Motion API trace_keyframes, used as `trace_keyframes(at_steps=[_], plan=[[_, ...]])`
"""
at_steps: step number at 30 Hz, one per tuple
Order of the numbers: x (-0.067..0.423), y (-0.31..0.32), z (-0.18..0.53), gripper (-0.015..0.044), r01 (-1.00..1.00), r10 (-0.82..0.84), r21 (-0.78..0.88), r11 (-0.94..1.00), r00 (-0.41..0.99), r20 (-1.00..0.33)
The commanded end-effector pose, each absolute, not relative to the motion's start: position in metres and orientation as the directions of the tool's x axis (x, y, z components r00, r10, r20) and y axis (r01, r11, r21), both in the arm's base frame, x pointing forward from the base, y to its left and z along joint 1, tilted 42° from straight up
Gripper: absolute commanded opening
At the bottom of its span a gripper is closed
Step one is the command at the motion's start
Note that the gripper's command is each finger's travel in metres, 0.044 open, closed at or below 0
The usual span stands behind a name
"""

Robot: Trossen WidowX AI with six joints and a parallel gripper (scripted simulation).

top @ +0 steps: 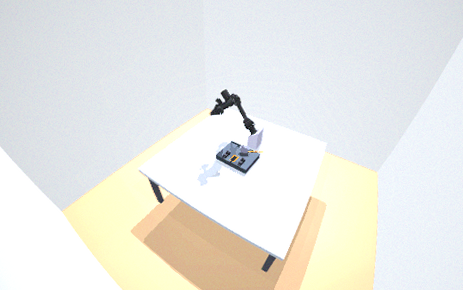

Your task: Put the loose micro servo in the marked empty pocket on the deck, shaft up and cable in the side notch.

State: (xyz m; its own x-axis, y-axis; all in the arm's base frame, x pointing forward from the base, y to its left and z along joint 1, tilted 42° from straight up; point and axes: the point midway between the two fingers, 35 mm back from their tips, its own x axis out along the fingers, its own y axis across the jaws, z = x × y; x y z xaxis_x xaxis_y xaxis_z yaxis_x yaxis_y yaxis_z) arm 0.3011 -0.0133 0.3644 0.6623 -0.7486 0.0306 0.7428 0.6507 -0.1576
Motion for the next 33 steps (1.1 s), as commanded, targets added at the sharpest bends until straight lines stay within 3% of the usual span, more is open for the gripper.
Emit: trace_keyframes(at_steps=[1,16,33], plan=[[0.301,-0.013,0.364,0.0426,0.742,-0.748,-0.160,0.651,0.663,0.030],[0.329,0.008,0.323,0.0440,0.584,-0.673,-0.459,0.670,0.738,-0.043],[0.352,0.035,0.246,0.0440,0.164,-0.584,-0.819,0.550,0.776,-0.237]])
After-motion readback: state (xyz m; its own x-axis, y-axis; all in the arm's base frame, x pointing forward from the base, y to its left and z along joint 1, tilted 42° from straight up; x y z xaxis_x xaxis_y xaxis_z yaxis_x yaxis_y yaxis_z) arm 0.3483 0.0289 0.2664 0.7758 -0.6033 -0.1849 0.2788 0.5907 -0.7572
